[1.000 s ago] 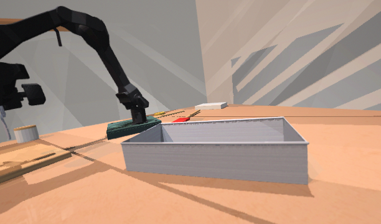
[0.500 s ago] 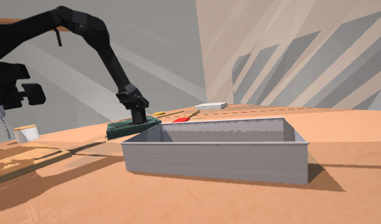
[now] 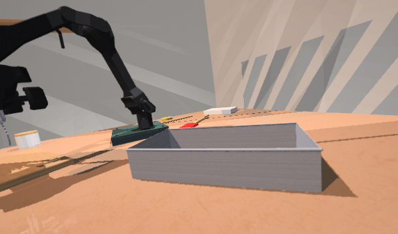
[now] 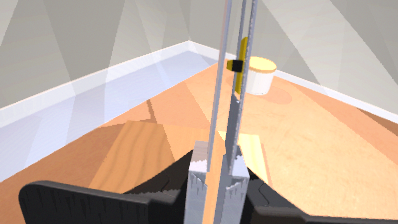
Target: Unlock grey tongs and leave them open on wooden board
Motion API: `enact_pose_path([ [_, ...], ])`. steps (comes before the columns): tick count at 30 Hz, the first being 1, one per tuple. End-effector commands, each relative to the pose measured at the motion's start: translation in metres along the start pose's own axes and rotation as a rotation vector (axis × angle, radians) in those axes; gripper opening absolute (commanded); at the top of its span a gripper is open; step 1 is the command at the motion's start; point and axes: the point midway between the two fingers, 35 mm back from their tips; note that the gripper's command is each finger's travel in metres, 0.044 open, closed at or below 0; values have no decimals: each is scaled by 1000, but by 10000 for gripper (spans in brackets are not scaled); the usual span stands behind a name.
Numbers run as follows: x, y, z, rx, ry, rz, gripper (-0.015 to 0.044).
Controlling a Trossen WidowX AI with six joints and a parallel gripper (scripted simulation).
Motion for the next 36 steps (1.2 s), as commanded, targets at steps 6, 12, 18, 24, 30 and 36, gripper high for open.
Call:
enact_pose_path([
  [6,5,-2,0,-5,19,41,-150],
  [12,19,0,0,-39,76,231,-150],
  [18,28,0,-1,-65,114,431,-150],
  [24,32,-2,-2,-71,127,634,-150],
  [30,32,-8,-2,-61,114,834,-150],
  [36,28,-19,-1,-34,75,1028,-150],
])
Point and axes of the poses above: the point midway between the two fingers, 35 mm back from their tips, its own x axis out along the fingers, its own z axis across the jaws, y = z × x, and after that the axes turned 1 degree about x, right-handed
